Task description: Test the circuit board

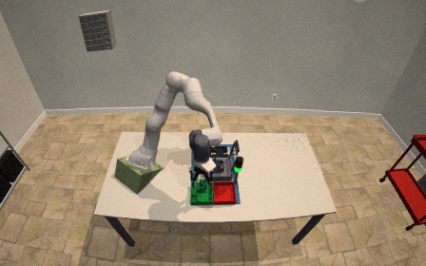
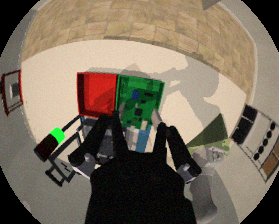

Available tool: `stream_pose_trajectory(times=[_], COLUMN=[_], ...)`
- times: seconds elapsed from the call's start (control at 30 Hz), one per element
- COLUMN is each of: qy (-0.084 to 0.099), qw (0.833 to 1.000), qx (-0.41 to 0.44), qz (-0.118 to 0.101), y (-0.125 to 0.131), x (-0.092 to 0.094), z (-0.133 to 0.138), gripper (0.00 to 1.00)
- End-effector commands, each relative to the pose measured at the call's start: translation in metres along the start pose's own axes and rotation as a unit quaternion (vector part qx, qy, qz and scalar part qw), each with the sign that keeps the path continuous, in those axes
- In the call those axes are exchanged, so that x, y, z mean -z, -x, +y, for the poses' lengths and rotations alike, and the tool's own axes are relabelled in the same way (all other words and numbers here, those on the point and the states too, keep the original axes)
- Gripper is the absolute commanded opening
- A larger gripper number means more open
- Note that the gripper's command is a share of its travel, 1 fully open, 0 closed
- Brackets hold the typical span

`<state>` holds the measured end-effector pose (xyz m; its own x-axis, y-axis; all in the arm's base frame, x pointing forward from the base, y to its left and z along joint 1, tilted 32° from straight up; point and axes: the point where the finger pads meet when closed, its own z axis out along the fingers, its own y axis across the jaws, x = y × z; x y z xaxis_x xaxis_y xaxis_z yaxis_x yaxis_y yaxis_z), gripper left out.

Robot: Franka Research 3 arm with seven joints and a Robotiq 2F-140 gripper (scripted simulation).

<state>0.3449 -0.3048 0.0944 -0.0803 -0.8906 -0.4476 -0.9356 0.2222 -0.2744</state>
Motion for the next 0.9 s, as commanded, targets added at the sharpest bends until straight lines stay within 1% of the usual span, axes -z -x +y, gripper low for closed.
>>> stream_pose_trajectory(times=[0.0, 0.67, 0.87], qy=[-0.002, -0.002, -0.002], qw=[1.0, 1.0, 1.0], qx=[0.026, 0.026, 0.026], qz=[-0.002, -0.002, -0.002], y=[0.0002, 0.0002, 0.0002], x=[0.0001, 0.0001, -0.0028], z=[-0.0016, -0.0016, -0.0016], gripper=[0.46, 0.46, 0.46])
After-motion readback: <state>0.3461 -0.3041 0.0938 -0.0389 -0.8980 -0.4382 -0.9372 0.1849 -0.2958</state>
